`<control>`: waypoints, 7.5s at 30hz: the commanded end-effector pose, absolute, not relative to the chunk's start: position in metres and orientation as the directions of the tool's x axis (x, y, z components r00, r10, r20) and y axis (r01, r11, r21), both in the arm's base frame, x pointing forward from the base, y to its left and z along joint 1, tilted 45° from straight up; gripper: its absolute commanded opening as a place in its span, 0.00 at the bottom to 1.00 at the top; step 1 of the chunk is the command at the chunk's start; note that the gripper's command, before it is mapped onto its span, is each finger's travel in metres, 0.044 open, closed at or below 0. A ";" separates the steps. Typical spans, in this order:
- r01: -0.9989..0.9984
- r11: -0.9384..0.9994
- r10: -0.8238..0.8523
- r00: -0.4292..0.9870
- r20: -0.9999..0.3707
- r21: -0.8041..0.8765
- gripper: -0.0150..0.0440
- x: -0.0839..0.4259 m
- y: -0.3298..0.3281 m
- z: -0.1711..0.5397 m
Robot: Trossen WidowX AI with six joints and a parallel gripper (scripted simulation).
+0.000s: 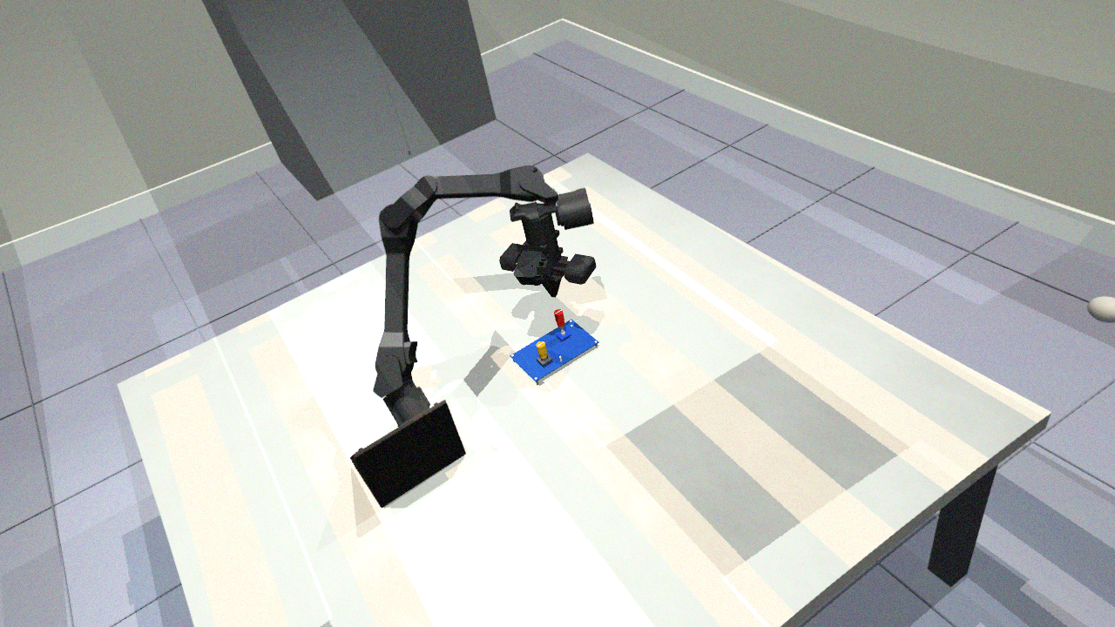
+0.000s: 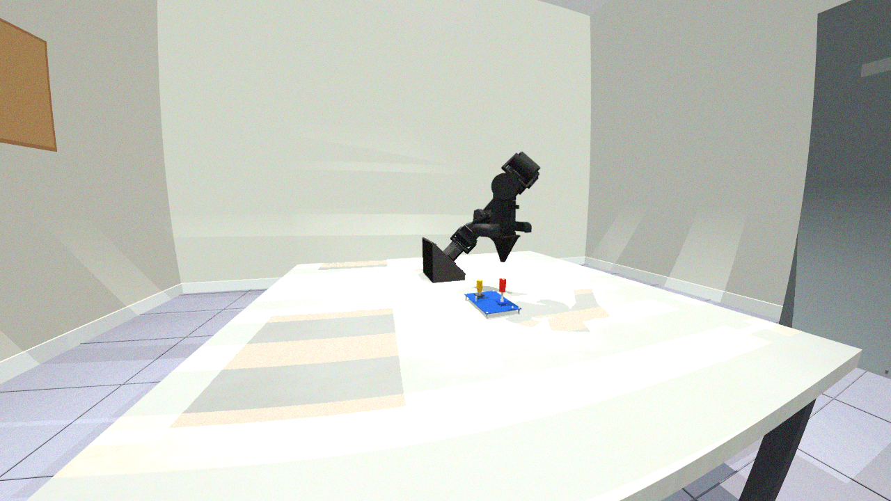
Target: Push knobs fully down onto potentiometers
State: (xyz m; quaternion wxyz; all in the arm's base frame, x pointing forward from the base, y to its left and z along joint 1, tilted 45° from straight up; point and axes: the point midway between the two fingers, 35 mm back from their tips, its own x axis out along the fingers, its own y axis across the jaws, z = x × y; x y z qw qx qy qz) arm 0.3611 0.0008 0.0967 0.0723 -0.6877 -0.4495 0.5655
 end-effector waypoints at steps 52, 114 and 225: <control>0.506 -0.594 0.706 -0.044 -0.707 -0.625 0.25 0.360 0.033 0.066; 0.506 -0.594 0.707 -0.044 -0.706 -0.626 0.25 0.359 0.049 0.050; 0.506 -0.593 0.707 -0.044 -0.705 -0.626 0.25 0.358 0.067 0.033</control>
